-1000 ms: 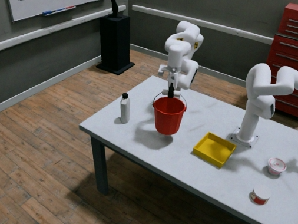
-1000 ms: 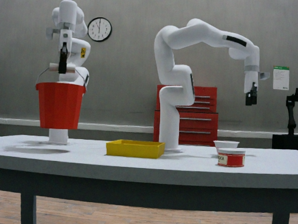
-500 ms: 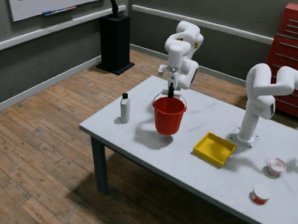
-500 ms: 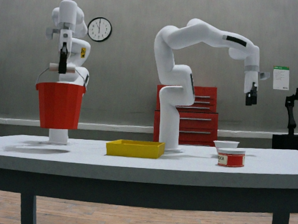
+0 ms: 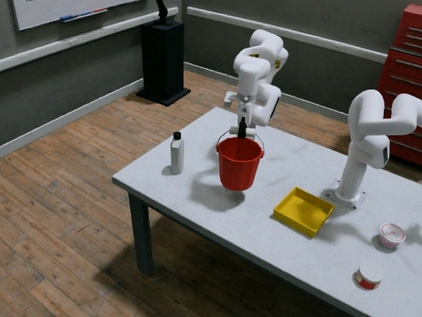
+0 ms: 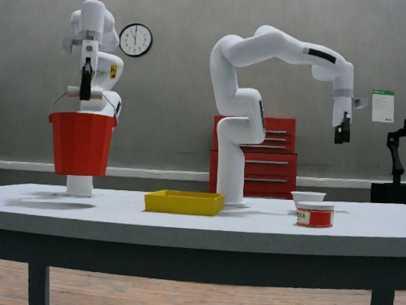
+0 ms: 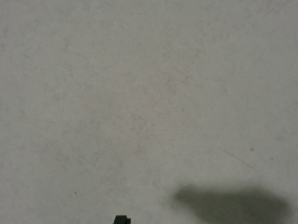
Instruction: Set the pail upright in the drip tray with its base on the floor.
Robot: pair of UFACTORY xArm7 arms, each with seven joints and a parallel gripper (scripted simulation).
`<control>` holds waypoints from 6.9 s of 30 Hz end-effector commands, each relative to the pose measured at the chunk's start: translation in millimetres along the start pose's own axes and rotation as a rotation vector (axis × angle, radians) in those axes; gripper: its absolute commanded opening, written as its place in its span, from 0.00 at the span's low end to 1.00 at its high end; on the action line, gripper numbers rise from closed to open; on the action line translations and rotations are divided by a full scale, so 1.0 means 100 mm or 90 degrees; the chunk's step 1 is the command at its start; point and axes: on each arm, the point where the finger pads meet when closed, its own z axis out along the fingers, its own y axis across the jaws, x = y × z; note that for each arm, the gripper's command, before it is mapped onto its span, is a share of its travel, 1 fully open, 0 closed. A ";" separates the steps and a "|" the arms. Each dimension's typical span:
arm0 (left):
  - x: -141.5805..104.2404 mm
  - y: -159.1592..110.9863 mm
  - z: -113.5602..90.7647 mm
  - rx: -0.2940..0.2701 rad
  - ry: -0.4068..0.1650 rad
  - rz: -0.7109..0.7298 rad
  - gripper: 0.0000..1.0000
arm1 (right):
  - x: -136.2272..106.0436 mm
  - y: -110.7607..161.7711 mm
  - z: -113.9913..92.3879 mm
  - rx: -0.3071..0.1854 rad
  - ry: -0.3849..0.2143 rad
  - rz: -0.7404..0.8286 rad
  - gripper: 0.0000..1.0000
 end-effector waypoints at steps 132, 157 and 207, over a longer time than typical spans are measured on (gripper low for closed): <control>0.01 0.00 -0.01 0.000 0.002 0.000 1.00 | -2.85 -0.59 -0.01 0.002 0.000 0.000 0.00; 0.01 0.00 -0.01 0.000 0.002 0.000 1.00 | -3.07 -0.63 -0.01 0.002 0.000 0.000 0.00; 0.01 0.00 -0.01 0.000 0.002 0.000 1.00 | -3.13 -0.65 -0.01 0.002 -0.001 0.000 0.00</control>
